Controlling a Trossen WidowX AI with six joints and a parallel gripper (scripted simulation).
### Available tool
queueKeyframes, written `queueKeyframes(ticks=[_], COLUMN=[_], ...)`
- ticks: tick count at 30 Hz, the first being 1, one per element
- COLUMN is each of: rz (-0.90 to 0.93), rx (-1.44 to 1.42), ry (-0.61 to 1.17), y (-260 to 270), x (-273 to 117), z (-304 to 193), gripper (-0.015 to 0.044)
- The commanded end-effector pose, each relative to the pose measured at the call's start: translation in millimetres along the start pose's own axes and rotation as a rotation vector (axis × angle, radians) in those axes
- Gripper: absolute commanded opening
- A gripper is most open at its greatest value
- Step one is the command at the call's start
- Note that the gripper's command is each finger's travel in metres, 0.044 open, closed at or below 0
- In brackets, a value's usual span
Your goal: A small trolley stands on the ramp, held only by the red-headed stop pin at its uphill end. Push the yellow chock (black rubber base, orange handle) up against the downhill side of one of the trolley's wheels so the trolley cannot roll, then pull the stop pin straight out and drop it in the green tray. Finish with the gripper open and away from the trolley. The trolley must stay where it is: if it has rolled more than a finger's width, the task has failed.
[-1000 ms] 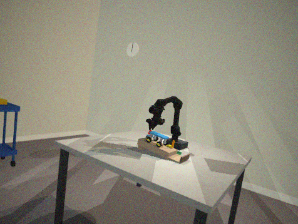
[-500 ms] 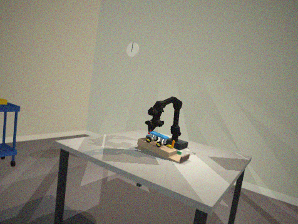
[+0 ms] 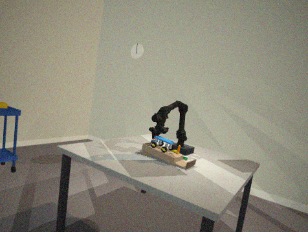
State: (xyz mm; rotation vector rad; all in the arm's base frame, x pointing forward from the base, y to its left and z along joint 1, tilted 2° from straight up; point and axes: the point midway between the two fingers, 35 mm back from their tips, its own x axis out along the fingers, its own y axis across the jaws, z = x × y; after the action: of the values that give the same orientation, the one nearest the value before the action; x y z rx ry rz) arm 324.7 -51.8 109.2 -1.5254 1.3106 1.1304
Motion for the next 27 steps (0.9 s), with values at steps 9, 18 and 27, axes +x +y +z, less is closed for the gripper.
queueKeyframes(ticks=[9,18,27], rz=[0.001,0.001,0.002], rx=[0.0,-0.001,-0.006], ry=[0.0,0.001,0.003], y=[0.4,0.4,1.6], x=[2.6,1.4,-6.4], z=[-0.1,-0.3,-1.1], gripper=[0.0045,0.0,0.0])
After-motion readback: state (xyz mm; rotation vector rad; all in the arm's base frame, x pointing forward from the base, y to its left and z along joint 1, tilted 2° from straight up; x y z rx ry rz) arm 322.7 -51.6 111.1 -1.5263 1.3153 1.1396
